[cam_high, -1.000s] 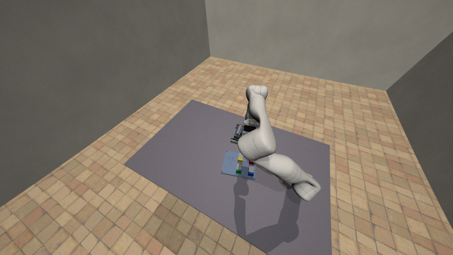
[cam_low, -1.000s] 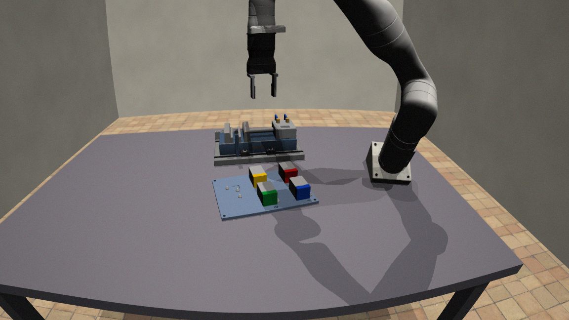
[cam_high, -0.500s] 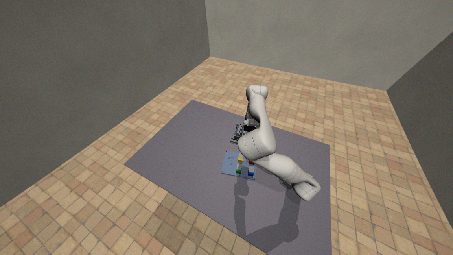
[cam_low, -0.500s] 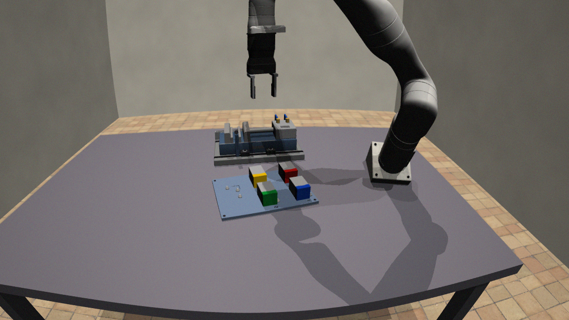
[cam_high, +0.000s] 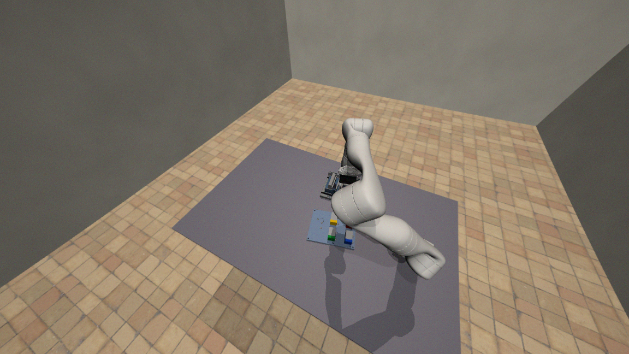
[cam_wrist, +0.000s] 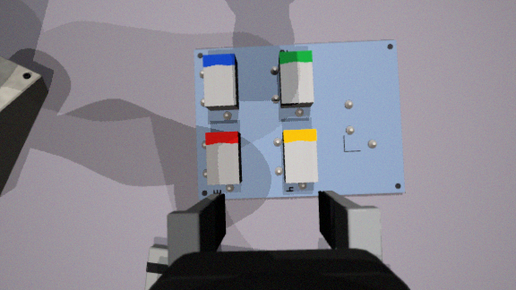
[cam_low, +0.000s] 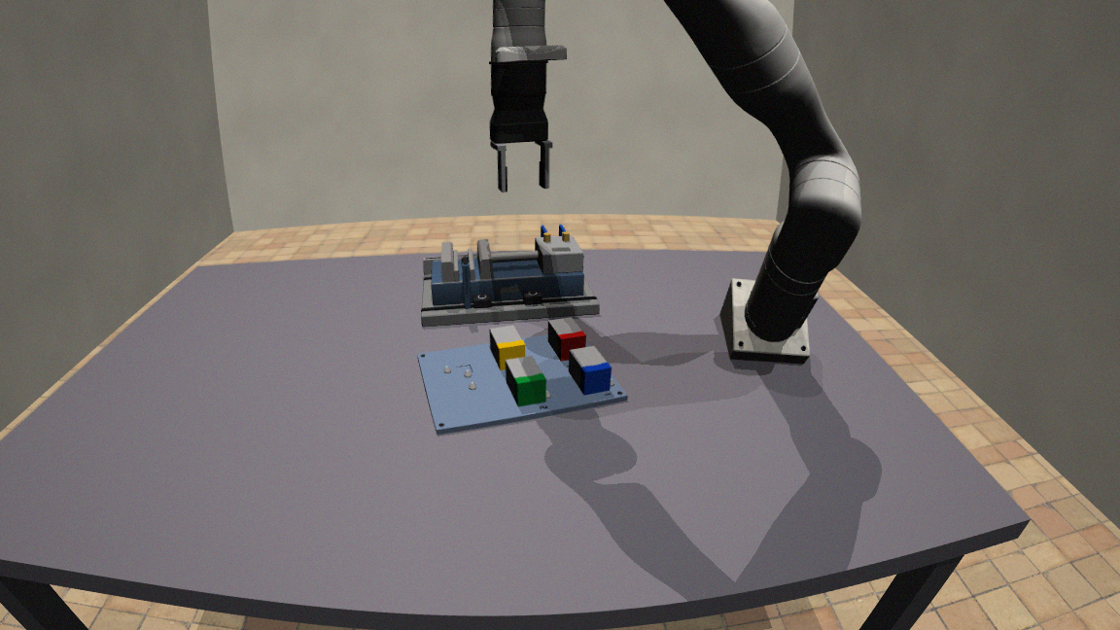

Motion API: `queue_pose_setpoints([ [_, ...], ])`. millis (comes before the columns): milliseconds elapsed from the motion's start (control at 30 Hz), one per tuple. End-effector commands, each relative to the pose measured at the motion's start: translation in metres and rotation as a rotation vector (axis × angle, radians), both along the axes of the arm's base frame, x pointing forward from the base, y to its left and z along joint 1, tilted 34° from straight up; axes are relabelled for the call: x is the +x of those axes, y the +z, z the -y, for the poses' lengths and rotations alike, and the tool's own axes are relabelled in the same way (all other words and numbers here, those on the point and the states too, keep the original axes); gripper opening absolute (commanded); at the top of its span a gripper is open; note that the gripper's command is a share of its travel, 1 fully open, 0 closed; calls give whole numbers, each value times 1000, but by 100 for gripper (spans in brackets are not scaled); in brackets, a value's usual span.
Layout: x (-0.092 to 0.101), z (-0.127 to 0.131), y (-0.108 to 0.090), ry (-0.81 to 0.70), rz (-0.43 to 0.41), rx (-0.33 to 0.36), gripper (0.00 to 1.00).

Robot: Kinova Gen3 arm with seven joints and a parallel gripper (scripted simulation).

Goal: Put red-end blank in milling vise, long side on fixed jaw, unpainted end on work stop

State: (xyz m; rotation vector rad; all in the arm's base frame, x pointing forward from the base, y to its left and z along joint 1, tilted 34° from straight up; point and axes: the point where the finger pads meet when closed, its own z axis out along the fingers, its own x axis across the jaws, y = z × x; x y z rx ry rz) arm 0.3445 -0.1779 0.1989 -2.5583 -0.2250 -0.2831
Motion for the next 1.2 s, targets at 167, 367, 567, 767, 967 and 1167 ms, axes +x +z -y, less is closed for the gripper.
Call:
queue_pose_setpoints([
  [167, -8, -10, 26, 1, 12, -6, 100],
  [367, -14, -13, 32, -2, 2, -1, 100],
  [567, -22, -22, 53, -1, 6, -3, 100],
  [767, -29, -31, 73, 0, 10, -5, 100],
  [967, -34, -33, 77, -3, 0, 0, 100],
  [1167, -36, -37, 87, -1, 5, -3, 100],
])
